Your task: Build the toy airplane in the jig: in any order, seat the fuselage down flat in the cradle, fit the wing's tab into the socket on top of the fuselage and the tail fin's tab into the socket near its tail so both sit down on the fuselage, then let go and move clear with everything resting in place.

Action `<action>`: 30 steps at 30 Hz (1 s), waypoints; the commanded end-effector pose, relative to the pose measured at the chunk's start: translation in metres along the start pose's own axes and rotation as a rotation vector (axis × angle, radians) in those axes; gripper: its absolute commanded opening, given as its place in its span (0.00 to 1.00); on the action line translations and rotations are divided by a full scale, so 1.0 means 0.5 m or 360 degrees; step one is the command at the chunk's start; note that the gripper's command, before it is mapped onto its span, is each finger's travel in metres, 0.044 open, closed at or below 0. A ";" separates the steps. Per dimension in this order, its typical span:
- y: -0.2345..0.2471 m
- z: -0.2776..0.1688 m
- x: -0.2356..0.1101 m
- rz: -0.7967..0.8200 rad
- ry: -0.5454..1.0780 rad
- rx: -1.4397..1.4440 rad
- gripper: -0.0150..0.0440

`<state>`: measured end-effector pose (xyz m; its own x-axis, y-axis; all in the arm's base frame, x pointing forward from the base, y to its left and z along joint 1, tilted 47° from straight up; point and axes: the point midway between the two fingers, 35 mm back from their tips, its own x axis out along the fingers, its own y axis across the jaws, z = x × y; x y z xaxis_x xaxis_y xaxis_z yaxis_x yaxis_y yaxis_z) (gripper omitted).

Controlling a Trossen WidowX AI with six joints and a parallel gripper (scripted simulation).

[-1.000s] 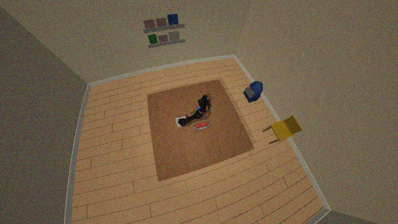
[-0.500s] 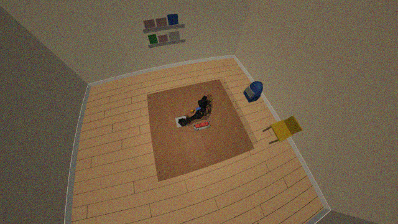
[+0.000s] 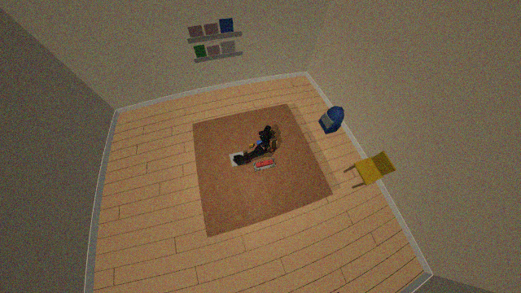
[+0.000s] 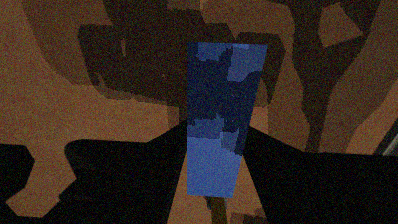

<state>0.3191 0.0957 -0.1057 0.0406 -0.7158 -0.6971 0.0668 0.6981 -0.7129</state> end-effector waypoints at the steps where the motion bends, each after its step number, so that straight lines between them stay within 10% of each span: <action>1: 0.001 0.002 -0.006 0.0014 -0.0012 0.0006 0.38; 4: 0.007 0.008 -0.024 0.0058 -0.0030 0.0034 0.25; 30: 0.012 0.011 -0.176 0.0037 -0.0016 0.0003 0.25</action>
<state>0.3210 0.1550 -0.0538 0.0510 -0.7040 -0.7083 0.0622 0.7101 -0.7013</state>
